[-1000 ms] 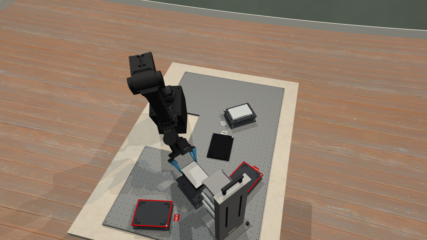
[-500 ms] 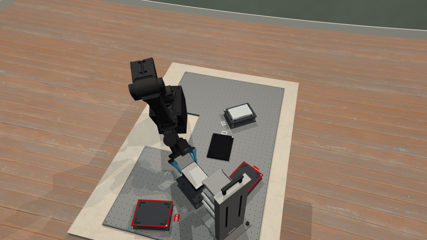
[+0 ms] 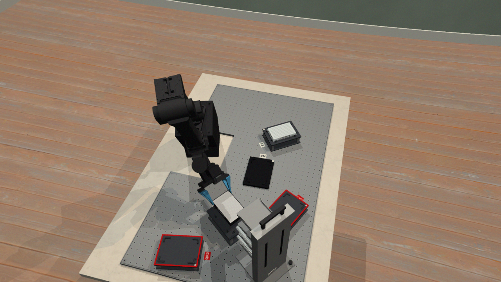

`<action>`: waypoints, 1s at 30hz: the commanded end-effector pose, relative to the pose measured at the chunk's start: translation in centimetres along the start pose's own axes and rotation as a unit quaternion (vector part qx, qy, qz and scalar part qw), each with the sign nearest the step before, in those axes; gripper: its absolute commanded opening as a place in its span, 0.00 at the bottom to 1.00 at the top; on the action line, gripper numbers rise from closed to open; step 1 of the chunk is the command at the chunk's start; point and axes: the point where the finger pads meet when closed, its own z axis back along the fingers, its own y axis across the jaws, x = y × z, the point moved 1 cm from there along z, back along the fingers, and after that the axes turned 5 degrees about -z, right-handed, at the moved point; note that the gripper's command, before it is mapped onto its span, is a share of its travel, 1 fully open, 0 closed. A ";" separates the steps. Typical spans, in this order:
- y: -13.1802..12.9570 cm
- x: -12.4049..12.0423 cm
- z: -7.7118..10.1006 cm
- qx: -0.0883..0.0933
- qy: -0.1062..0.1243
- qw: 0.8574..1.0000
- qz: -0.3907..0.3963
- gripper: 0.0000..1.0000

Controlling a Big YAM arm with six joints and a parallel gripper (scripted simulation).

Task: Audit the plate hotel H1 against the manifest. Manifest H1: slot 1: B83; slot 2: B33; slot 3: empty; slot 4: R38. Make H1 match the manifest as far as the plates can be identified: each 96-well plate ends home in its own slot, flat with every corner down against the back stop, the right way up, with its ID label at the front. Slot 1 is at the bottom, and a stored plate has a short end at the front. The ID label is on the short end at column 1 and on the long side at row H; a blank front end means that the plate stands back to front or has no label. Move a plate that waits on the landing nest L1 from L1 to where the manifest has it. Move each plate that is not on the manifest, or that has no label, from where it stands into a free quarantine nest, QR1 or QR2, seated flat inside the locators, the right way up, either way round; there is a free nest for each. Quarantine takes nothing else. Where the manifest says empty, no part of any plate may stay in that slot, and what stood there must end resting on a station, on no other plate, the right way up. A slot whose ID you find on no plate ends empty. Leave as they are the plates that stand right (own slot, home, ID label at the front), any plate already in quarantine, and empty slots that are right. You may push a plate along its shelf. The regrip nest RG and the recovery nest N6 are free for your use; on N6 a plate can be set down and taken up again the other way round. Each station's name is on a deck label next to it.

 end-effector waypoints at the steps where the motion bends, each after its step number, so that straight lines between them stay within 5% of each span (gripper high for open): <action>1: -0.5 0.5 0.0 -0.007 -0.012 1.000 0.008 0.86; 30: -0.7 -0.5 -1.0 -0.008 -0.014 1.000 0.008 0.86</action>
